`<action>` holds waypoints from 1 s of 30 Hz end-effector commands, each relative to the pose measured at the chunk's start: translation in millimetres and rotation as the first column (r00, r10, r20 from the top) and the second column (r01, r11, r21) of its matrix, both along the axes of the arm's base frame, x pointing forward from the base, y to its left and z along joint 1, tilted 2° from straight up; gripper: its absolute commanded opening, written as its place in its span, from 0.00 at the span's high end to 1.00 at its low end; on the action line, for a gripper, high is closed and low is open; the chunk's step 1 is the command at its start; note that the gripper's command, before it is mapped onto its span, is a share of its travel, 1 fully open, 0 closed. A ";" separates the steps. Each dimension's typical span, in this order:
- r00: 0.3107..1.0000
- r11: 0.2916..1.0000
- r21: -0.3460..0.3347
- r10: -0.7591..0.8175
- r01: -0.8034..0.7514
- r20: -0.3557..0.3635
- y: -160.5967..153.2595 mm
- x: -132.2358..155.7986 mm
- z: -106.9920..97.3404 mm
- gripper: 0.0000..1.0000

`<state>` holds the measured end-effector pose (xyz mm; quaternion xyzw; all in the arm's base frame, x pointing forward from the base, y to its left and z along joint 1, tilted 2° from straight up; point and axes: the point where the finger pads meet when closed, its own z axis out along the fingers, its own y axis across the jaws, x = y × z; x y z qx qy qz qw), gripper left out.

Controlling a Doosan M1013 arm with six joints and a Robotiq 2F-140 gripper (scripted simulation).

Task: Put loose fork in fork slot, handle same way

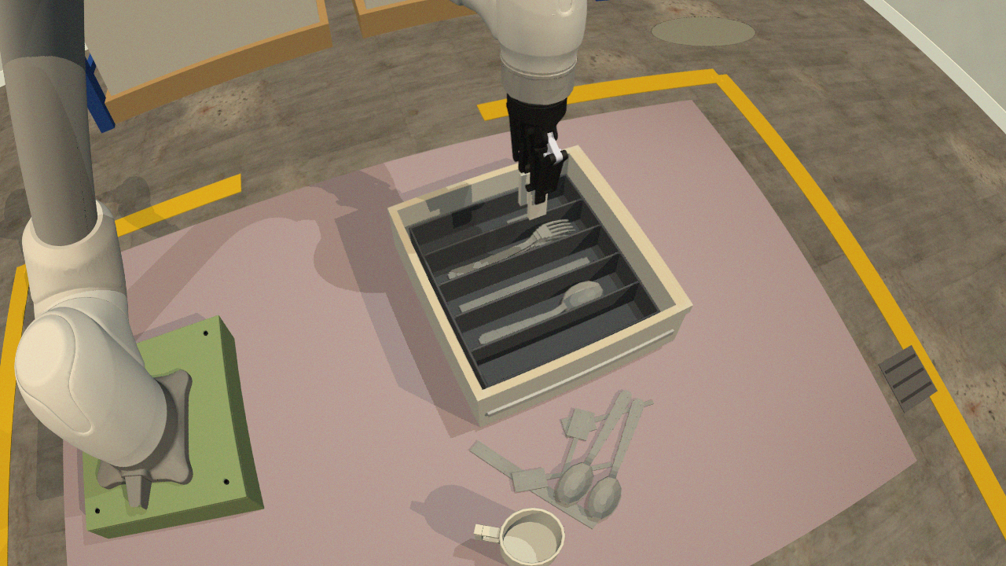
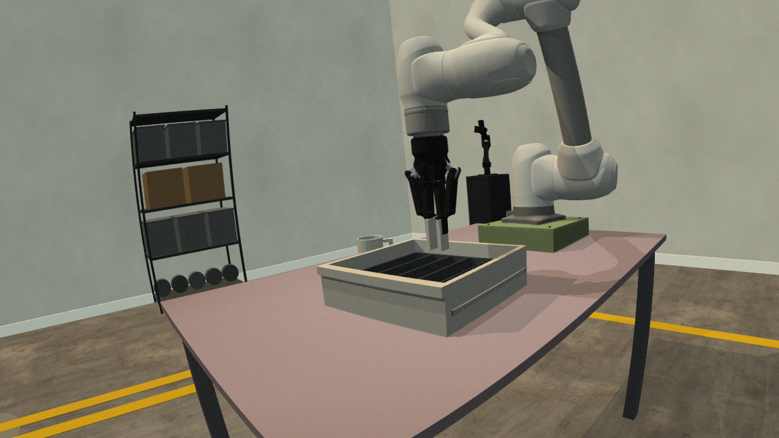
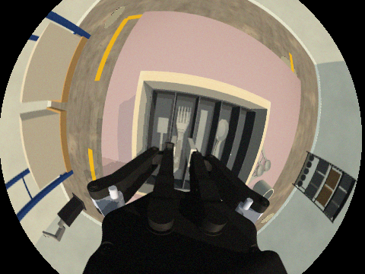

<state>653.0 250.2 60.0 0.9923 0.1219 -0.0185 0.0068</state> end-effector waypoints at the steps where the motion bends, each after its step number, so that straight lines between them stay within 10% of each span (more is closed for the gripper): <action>1: 1.000 1.000 0.002 -0.004 0.004 -0.001 2.1 0.8 18.6 0.86; 19: 1.000 1.000 0.002 -0.004 0.004 -0.001 2.7 2.2 58.0 0.86; 20: 1.000 1.000 0.002 -0.004 0.004 -0.001 2.7 2.2 58.0 0.00; 30: 1.000 1.000 0.002 -0.004 0.004 -0.001 2.7 2.2 58.0 0.00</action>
